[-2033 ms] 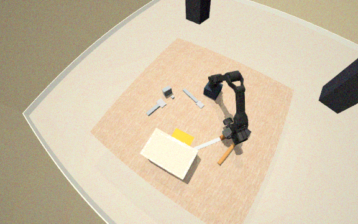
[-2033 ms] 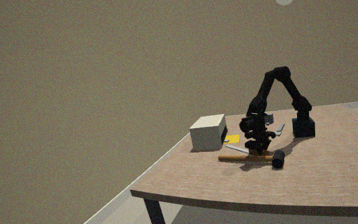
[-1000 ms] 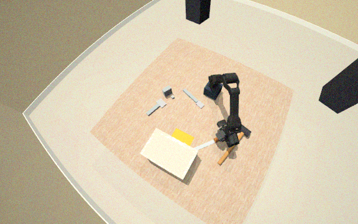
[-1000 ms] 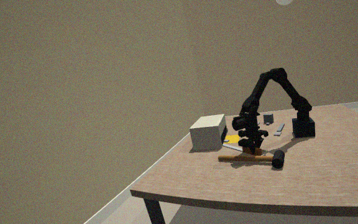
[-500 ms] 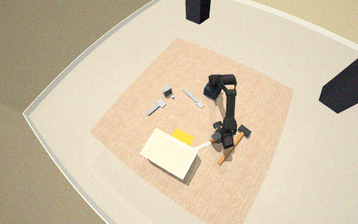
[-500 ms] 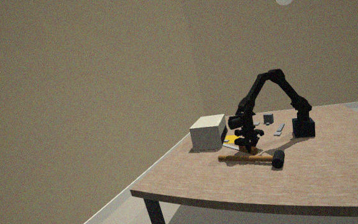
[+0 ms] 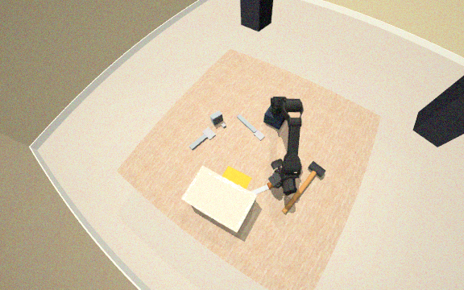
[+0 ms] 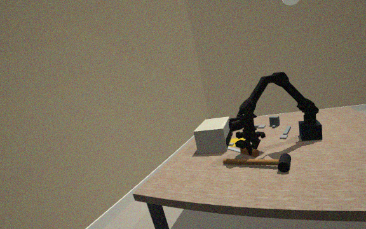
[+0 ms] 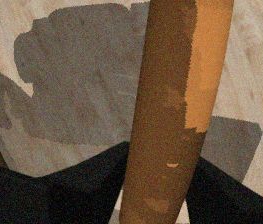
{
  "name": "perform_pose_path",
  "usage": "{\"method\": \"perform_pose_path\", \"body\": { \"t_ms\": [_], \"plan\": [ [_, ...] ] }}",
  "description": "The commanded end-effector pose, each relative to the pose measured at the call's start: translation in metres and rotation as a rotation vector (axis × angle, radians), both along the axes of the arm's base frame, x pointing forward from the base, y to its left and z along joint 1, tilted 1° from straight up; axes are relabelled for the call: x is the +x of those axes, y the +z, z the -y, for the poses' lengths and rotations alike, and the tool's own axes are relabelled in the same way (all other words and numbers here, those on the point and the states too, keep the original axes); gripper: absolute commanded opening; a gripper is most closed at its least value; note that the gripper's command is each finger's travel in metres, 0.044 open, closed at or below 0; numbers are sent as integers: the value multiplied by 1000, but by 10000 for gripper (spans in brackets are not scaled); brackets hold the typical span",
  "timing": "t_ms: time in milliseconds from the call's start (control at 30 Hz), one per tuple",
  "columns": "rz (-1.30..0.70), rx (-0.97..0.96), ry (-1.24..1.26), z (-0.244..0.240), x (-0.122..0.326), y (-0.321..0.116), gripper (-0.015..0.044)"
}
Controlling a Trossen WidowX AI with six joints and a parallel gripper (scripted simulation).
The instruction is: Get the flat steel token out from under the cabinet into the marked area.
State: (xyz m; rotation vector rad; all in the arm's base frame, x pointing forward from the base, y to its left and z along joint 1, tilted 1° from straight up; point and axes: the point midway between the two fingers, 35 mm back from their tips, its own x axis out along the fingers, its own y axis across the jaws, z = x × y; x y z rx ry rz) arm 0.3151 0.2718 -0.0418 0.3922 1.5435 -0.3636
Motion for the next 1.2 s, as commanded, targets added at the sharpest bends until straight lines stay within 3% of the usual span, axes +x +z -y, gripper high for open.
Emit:
{"method": "perform_pose_path", "body": {
  "t_ms": [0, 1167],
  "plan": [
    [5, -1, -1, 3, 8, 0, 0],
    [4, -3, -1, 30, -7, -2, 0]
  ]
}}
